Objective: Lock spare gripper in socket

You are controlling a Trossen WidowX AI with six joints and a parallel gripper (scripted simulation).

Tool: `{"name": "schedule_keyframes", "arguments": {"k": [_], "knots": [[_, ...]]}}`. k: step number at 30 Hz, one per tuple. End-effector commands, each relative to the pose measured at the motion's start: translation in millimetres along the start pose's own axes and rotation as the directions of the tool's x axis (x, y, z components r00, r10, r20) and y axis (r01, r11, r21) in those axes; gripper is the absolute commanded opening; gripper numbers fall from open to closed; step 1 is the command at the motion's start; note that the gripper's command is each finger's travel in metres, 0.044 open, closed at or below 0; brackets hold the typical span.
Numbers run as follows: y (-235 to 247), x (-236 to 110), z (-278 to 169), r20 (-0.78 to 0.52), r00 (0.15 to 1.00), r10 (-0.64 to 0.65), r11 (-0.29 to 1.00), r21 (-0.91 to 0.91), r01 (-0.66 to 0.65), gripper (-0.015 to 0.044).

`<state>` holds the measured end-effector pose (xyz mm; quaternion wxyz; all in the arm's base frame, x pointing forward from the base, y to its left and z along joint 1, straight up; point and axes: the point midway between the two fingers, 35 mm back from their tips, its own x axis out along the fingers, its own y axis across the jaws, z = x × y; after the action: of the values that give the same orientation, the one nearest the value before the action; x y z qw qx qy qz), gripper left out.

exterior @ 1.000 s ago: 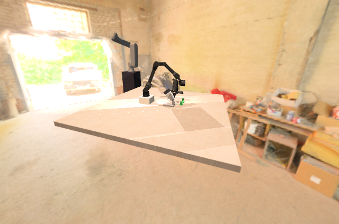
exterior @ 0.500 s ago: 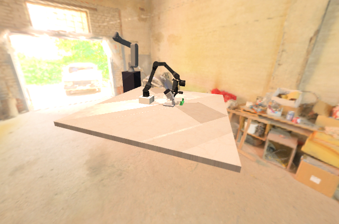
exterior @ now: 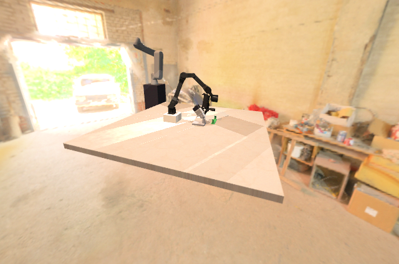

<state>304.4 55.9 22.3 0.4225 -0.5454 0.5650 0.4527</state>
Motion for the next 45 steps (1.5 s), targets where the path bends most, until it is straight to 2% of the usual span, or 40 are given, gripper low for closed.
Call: {"name": "schedule_keyframes", "arguments": {"k": [1,16,24,45], "knots": [[-0.6,-1.2,-3.3,0.005,1.0,-0.003,1.0,-0.001,0.003,0.0],[-0.3,0.6,-11.9,0.005,1.0,0.005,1.0,-0.004,-0.005,0.0],[-0.4,2.7,-10.6,0.002,1.0,0.01,1.0,-0.001,-0.01,0.02],[9.7,-22.8,4.4,-0.013,0.999,0.047,0.999,-0.017,-0.047,0.02]]}}
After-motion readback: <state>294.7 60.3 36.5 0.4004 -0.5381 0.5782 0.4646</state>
